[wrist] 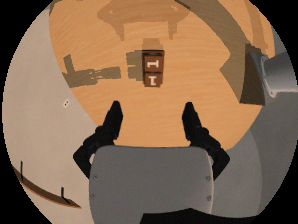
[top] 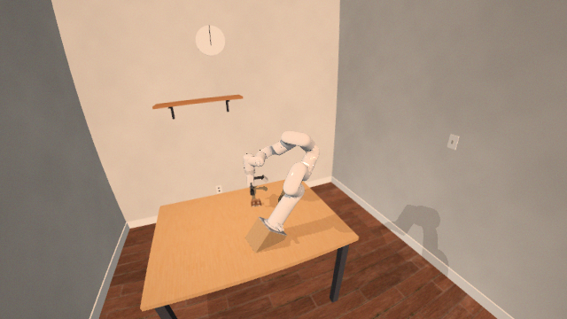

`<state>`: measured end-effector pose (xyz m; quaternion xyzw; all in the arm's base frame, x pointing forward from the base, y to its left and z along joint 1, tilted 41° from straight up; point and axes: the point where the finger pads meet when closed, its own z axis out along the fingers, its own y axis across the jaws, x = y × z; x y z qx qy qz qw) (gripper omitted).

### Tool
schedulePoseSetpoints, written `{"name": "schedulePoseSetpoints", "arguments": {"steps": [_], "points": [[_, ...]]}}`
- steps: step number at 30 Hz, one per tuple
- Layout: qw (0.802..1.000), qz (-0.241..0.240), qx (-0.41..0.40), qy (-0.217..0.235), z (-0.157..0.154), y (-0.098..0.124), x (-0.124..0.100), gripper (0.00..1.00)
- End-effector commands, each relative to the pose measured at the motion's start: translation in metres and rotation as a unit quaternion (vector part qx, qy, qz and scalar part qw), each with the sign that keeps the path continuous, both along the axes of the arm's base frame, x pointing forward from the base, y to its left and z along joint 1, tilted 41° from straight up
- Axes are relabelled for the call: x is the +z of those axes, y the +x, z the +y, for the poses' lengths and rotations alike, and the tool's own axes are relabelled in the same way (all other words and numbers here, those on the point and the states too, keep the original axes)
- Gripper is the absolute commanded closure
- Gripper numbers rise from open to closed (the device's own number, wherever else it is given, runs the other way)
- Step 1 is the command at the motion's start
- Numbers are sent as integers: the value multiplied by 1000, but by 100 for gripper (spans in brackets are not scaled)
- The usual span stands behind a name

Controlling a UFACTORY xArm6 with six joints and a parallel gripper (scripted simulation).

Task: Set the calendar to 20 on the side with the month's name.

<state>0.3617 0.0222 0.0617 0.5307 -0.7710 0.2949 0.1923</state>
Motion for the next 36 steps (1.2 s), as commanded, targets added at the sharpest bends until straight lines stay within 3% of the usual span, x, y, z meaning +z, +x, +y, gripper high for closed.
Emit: {"name": "schedulePoseSetpoints", "arguments": {"steps": [1,23,36], "points": [[1000,-1,1,1,2,1,2,0],[1000,-1,1,1,44,0,50,0],[1000,-1,1,1,46,0,53,0]]}}
